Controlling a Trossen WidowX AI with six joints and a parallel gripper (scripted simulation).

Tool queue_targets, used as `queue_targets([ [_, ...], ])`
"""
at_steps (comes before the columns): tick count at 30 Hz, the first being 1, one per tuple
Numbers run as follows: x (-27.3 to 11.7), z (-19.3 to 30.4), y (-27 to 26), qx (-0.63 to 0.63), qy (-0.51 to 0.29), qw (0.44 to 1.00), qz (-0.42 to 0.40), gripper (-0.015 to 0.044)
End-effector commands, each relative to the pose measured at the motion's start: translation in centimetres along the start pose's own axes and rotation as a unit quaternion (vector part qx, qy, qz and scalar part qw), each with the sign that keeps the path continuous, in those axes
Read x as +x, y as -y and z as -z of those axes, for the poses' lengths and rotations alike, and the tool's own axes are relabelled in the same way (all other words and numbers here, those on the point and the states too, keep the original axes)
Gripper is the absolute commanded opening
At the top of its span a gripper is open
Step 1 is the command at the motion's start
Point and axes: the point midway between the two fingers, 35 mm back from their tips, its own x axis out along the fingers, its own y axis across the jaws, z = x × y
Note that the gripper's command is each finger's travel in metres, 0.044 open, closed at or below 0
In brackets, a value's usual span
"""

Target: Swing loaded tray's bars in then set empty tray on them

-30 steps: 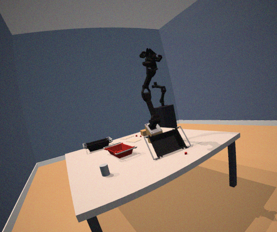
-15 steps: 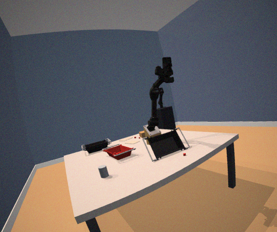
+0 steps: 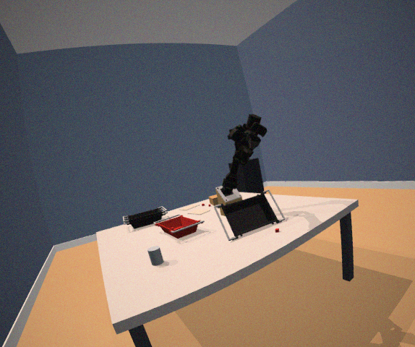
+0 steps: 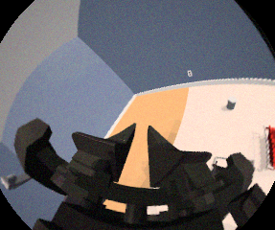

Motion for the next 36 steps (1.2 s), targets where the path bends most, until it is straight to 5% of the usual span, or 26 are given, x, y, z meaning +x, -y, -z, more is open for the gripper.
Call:
queue_targets([
  [1,1.8,-0.7,3.5,-0.038,0.005,0.998,0.047,0.0088],
  [17,5.4,-3.7,27.7,-0.187,-0.16,0.91,0.334,0.0088],
  [30,-4.4,-7.0,46.6,-0.082,-0.37,0.813,0.442,0.0088],
  [36,-8.0,-7.4,49.8,-0.019,-0.405,0.808,0.427,0.0088],
])
